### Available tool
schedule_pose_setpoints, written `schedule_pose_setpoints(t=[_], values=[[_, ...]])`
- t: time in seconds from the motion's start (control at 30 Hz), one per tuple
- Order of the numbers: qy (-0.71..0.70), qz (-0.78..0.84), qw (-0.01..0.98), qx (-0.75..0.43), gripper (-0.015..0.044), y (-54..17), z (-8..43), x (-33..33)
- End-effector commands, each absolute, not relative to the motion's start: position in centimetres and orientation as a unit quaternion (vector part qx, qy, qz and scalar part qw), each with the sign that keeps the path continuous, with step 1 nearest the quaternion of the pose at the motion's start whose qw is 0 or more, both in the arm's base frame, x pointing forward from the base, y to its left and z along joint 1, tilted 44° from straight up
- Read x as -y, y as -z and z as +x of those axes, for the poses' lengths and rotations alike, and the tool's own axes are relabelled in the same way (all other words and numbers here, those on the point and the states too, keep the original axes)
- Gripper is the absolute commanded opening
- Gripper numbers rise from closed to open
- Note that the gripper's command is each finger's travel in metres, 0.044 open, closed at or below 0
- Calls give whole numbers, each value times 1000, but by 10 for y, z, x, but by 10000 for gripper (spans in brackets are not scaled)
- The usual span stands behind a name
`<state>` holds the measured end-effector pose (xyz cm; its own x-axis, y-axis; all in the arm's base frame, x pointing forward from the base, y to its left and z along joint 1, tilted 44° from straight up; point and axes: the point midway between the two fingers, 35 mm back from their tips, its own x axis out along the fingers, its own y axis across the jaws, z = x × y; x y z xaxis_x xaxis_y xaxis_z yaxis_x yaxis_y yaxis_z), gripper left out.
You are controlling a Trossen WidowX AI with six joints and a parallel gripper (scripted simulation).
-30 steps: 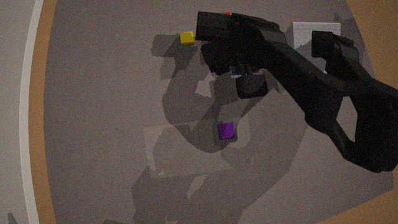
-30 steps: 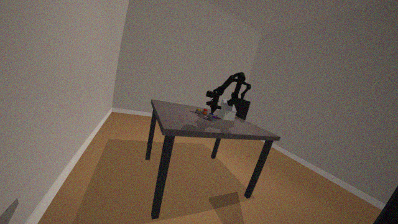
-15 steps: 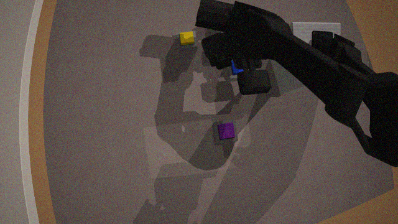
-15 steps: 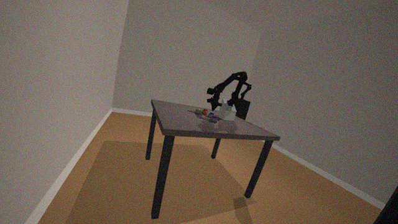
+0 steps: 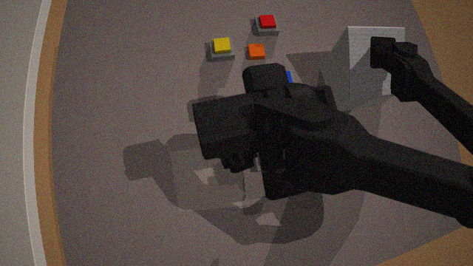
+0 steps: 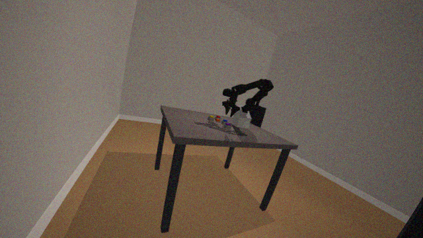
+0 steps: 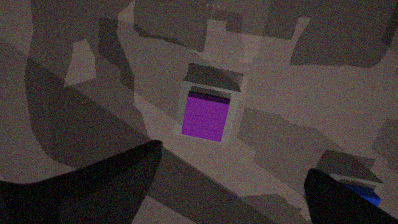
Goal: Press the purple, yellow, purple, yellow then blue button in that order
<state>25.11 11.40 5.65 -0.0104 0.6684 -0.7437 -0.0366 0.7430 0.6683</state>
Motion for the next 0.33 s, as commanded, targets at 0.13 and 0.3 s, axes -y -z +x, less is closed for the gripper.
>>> schedule_pose_setpoints(t=[0.13,0.3], values=[[-263,263,649,-663,400,-126,245,-154],[-263,263,649,-663,400,-126,245,-154]])
